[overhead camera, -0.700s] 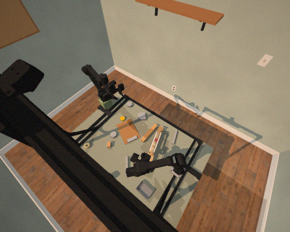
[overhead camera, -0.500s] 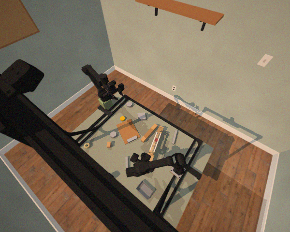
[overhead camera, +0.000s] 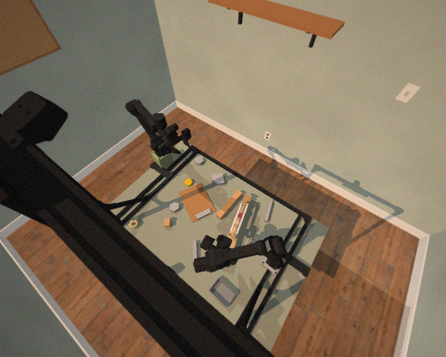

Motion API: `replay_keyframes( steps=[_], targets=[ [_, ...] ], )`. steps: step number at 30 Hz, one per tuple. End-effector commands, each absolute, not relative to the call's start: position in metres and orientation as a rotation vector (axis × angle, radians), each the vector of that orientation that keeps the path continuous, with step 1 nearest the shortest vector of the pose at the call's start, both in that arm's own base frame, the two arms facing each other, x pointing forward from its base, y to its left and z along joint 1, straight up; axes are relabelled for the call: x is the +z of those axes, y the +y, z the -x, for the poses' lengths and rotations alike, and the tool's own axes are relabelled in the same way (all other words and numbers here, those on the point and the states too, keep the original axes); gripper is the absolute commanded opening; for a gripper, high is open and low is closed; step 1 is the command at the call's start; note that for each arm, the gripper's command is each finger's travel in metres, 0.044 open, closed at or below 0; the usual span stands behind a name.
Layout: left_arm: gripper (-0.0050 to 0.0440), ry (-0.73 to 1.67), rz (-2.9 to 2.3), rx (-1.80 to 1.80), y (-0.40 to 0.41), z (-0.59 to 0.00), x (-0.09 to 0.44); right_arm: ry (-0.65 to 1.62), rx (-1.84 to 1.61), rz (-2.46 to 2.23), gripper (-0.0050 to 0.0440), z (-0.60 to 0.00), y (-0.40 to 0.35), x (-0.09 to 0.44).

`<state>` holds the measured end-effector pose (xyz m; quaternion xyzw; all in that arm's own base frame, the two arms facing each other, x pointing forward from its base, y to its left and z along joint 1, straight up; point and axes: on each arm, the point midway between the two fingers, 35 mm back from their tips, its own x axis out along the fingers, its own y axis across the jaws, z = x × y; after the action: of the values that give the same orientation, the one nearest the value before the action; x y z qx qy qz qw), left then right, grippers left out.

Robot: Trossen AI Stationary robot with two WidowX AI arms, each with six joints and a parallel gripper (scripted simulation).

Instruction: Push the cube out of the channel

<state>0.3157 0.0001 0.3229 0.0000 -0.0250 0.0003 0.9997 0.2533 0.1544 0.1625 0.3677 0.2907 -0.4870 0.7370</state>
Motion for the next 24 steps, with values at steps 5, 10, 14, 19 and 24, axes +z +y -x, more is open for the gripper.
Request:
replay_keyframes(
  steps=[5, 10, 14, 19, 24],
  targets=[
    [0.0400, -0.048, -0.003, 0.000, 0.008, -0.312, 0.326, 0.674, -1.069, -0.795, 0.0200, -0.256, 0.158, 0.160],
    [0.0400, -0.043, -0.007, 0.000, 0.026, -0.303, 0.333, 0.752, -1.063, -0.768, 0.0200, -0.263, 0.167, 0.154],
    [0.0400, -0.041, -0.010, 0.000, 0.034, -0.296, 0.337, 0.796, -1.056, -0.754, 0.0200, -0.268, 0.172, 0.150],
    [0.0400, -0.031, -0.014, 0.000, 0.056, -0.272, 0.347, 0.933, -1.024, -0.715, 0.0200, -0.281, 0.188, 0.140],
    [0.0400, -0.020, -0.016, 0.000, 0.071, -0.240, 0.358, 1.090, -0.959, -0.676, 0.0200, -0.299, 0.205, 0.127]
  ],
)
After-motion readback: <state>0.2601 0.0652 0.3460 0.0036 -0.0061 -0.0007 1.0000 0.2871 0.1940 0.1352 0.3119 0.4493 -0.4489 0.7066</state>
